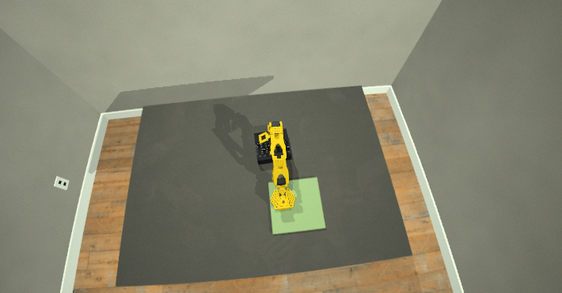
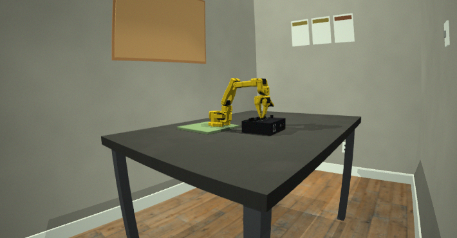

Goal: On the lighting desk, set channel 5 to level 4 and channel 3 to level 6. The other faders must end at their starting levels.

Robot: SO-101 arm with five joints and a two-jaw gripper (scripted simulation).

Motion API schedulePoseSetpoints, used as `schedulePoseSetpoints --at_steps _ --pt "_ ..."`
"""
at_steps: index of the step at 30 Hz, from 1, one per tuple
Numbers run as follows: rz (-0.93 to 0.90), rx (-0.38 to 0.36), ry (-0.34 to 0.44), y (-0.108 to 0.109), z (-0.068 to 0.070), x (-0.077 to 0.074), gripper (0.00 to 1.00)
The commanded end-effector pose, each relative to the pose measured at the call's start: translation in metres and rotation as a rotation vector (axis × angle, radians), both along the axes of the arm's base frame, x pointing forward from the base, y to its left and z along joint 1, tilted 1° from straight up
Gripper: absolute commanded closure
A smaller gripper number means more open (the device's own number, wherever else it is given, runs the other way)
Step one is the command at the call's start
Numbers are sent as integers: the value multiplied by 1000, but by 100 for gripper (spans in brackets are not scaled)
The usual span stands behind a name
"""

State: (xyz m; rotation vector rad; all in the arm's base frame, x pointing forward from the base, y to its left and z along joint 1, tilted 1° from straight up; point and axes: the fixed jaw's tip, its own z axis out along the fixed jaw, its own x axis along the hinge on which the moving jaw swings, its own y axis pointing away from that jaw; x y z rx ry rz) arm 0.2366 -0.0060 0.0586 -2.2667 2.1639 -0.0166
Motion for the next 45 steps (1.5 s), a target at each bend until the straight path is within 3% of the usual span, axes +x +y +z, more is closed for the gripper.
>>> schedulePoseSetpoints --at_steps 1,27,45 --pt "1 1 -21 0 6 1 100" --pt "2 0 -65 0 16 2 100" --pt "3 -2 -139 -1 34 1 100"
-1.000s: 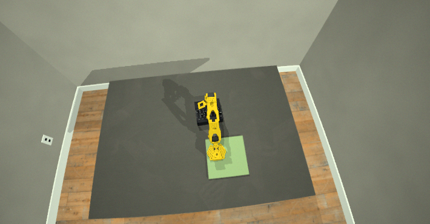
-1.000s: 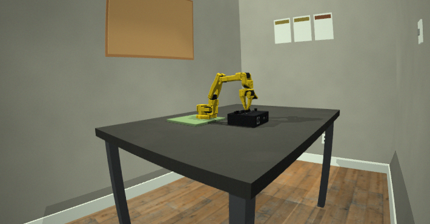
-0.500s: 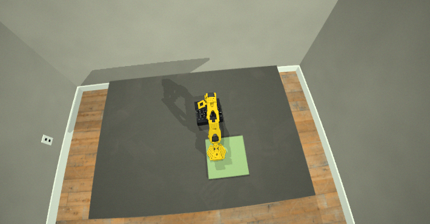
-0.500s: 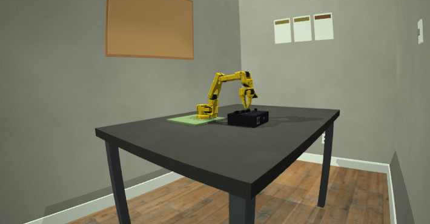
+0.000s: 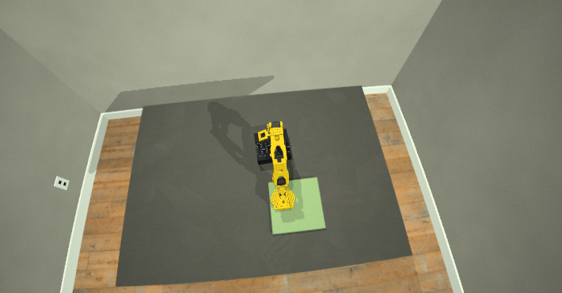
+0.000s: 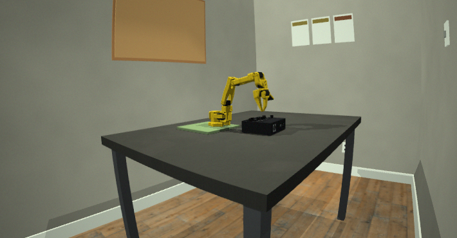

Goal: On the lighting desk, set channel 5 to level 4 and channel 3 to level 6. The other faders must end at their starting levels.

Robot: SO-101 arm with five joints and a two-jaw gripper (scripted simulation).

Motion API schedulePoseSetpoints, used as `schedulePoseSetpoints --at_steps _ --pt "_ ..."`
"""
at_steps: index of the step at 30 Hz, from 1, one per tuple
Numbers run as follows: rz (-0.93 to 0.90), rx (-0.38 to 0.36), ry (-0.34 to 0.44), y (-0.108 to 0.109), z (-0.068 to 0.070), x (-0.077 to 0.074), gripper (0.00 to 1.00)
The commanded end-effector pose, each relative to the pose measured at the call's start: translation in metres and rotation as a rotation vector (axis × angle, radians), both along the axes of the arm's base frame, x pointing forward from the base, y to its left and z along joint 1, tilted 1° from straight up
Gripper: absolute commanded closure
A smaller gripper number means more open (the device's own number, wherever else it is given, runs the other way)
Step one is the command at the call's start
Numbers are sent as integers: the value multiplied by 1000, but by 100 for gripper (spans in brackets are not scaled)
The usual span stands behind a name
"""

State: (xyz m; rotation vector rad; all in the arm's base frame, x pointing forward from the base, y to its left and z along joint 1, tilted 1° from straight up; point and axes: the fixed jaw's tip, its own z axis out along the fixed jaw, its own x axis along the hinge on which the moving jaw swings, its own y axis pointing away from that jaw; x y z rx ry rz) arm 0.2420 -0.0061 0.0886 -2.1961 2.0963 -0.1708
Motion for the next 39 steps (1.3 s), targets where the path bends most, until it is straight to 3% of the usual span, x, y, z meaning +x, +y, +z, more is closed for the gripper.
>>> schedulePoseSetpoints --at_steps 1,30,35,39 --pt "3 0 -4 -1 5 -4 100" --pt "-5 2 7 -1 4 -8 100" --pt "-117 18 9 0 5 -10 100" --pt "-343 50 13 2 6 -14 100"
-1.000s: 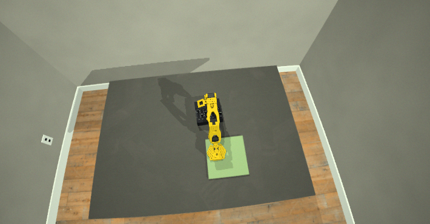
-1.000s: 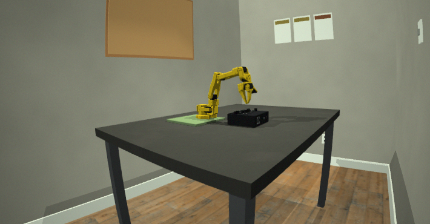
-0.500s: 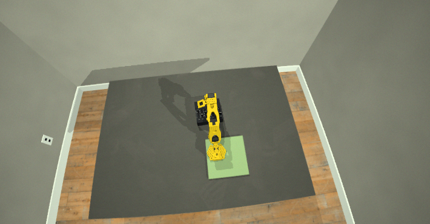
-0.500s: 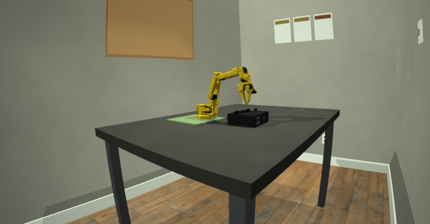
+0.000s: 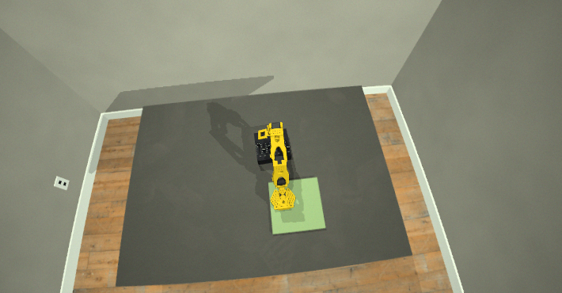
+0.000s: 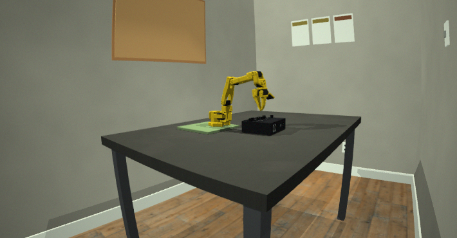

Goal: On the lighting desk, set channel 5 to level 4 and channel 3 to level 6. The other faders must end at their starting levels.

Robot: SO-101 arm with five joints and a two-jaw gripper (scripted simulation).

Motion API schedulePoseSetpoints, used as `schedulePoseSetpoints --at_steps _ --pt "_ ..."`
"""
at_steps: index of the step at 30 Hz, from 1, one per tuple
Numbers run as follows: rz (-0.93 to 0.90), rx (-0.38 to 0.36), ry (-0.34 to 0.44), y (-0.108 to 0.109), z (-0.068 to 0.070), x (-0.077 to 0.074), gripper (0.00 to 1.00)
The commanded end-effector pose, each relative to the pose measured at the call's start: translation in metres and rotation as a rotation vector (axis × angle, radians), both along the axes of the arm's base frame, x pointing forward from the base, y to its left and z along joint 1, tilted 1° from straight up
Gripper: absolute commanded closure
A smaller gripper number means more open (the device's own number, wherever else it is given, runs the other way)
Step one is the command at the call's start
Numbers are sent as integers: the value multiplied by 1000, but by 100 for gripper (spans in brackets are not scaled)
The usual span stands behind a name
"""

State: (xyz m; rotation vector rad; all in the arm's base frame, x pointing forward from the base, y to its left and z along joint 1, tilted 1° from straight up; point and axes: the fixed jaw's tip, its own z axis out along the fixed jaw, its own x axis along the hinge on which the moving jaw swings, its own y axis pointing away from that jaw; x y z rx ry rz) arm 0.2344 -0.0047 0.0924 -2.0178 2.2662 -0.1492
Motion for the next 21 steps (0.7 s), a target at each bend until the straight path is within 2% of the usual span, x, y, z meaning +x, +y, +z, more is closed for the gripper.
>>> schedulePoseSetpoints --at_steps 1,3,5,6,10,20,21 --pt "-258 37 7 1 3 -8 100" --pt "-378 53 8 2 4 -10 100" --pt "-378 53 8 2 4 -10 100" --pt "-528 73 11 2 4 -12 100" --pt "-695 94 13 5 6 -18 100" --pt "-1294 163 22 4 8 -32 100" --pt "-1294 163 22 4 8 -32 100"
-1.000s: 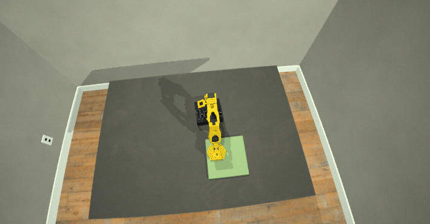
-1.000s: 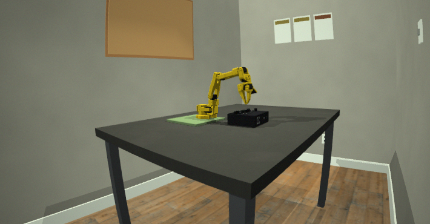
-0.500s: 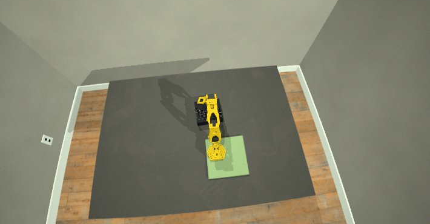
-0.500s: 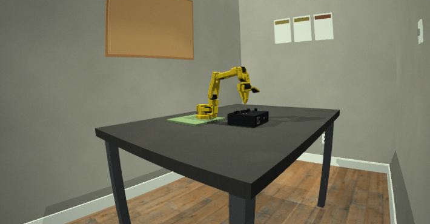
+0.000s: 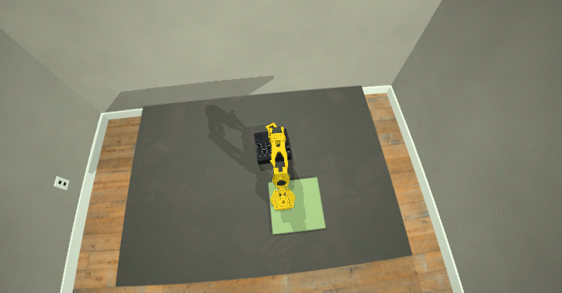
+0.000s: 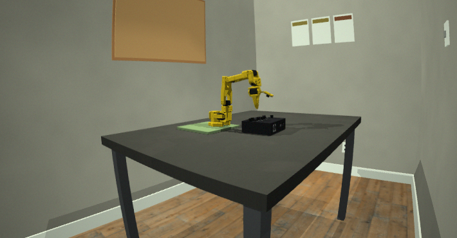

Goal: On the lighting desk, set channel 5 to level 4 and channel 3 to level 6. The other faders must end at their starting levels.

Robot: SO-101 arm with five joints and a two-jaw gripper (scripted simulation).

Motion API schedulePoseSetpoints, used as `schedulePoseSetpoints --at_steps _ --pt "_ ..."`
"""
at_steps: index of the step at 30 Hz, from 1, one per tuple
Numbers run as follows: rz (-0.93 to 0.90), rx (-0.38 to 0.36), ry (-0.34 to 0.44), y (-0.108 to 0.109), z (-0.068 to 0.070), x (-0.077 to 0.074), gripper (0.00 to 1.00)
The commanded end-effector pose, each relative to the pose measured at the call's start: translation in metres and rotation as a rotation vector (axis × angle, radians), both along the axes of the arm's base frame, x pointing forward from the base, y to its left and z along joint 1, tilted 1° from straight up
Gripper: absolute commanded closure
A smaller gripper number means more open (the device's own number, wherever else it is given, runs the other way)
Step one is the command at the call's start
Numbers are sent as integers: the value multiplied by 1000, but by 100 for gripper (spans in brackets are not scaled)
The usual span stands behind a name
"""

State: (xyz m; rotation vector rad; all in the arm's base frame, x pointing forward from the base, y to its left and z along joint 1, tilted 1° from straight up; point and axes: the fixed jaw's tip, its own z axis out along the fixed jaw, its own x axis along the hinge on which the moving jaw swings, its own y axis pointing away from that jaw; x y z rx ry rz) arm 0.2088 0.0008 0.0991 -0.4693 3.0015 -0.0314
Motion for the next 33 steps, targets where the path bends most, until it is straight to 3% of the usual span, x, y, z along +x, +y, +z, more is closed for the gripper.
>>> schedulePoseSetpoints --at_steps 1,2,5,16,18,19,25,33 --pt "-159 16 -5 -2 1 -6 100" --pt "-326 34 0 -2 2 -7 100" --pt "-426 43 3 -3 1 -11 100" --pt "-1082 103 14 -5 1 -16 100" --pt "-1082 103 14 -5 1 -16 100" --pt "-1249 119 13 -5 1 -16 100" --pt "-1529 144 14 -5 1 -16 100" --pt "-1544 145 14 -5 1 -16 100"
